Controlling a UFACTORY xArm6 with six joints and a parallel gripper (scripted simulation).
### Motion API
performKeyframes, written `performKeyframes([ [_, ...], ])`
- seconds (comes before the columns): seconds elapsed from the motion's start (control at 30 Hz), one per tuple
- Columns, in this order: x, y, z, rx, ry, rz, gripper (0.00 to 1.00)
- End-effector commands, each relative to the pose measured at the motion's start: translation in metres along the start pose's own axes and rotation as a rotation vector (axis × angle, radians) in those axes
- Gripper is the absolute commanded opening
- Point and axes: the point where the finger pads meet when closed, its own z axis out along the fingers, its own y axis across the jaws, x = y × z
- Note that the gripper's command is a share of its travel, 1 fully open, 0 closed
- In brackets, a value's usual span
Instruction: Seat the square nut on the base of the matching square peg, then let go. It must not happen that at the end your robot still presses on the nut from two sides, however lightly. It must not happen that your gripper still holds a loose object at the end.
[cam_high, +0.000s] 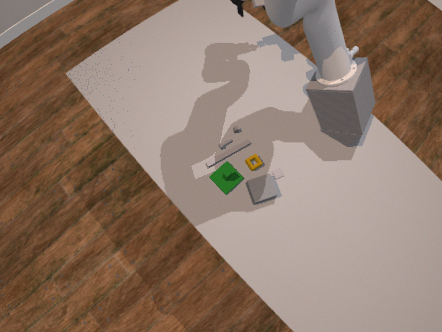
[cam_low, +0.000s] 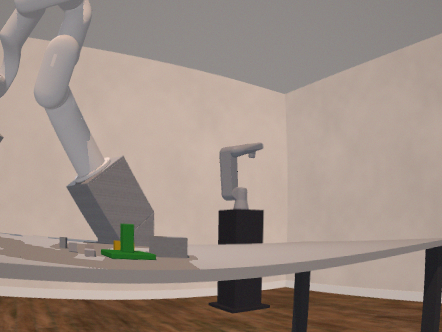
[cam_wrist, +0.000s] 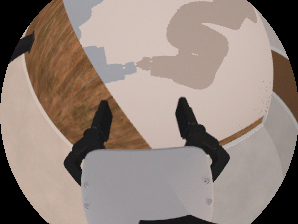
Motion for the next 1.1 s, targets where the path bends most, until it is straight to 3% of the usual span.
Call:
performKeyframes([
  [0.0, -0.001, 0.000, -0.001, 0.000, -0.003, -0.001, 1.00],
  [0.53, -0.001, 0.000, -0.001, 0.000, -0.003, -0.001, 1.00],
  [0.57, -0.001, 0.000, -0.001, 0.000, -0.003, -0.001, 0.60],
  [0.8, 0.001, 0.003, 0.002, 0.006, 0.010, -0.036, 0.60],
  [1.07, 0.013, 0.017, 0.015, 0.033, 0.065, -0.207, 0.60],
])
